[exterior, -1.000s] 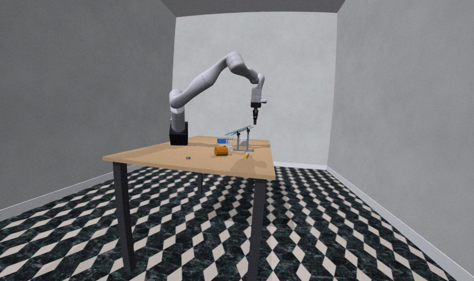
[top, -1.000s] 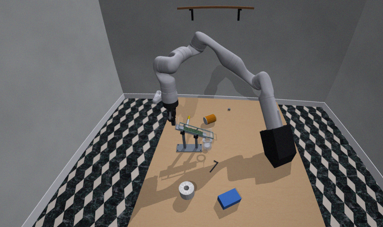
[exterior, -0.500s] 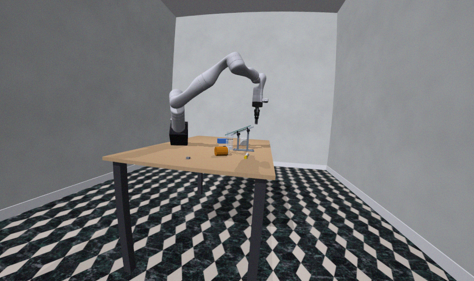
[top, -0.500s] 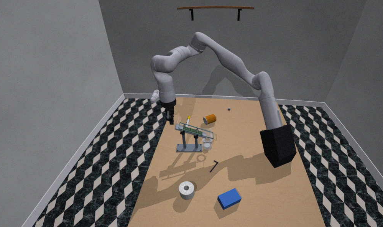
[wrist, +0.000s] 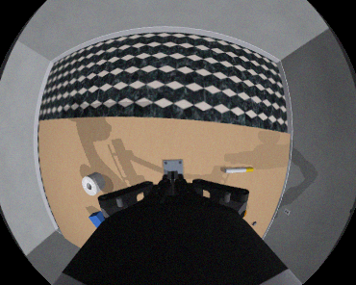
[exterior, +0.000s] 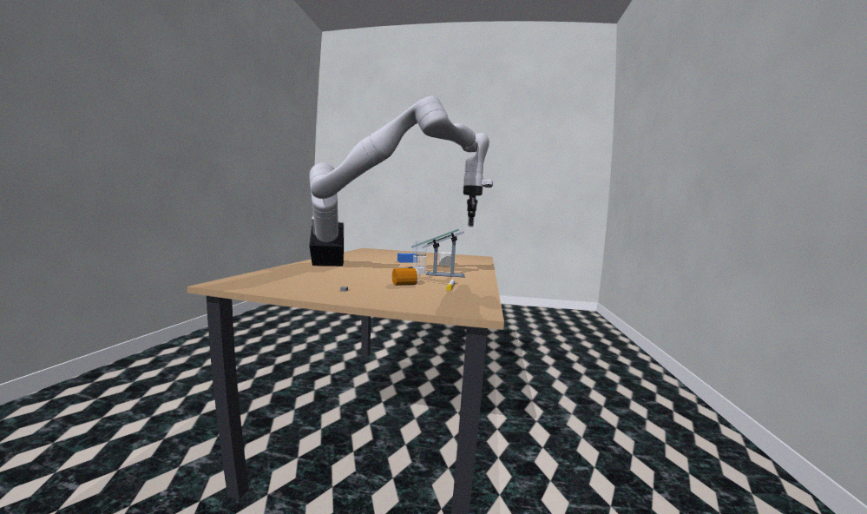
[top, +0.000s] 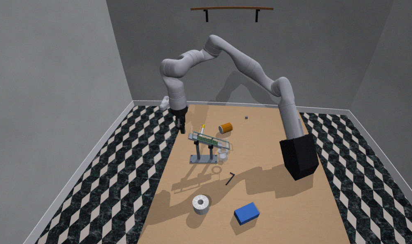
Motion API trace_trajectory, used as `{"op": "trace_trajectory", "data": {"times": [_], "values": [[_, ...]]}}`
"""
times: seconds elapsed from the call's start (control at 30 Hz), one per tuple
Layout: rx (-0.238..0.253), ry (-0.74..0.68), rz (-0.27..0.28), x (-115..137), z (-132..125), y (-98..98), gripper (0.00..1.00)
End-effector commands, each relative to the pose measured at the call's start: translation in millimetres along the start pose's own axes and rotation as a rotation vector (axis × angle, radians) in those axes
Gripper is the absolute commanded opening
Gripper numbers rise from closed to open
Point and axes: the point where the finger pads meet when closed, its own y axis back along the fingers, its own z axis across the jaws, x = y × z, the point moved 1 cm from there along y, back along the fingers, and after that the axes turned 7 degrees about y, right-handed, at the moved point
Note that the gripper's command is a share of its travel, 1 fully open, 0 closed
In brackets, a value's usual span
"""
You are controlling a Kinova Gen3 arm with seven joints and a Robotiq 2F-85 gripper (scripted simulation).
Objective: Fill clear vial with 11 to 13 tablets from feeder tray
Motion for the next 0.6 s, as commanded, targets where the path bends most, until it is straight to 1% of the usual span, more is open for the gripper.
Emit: {"op": "trace_trajectory", "data": {"times": [0.0,0.17,0.23,0.37,0.57], "values": [[0.001,0.0,0.002,-0.9,-0.5,0.7,0.0],[0.001,0.0,0.002,-12.8,-1.9,-4.6,0.0],[0.001,0.0,0.002,-12.8,-1.9,-4.6,0.0],[0.001,0.0,0.002,-24.9,-3.4,-9.9,0.0],[0.001,0.0,0.002,-26.8,-3.6,-10.7,0.0]]}}
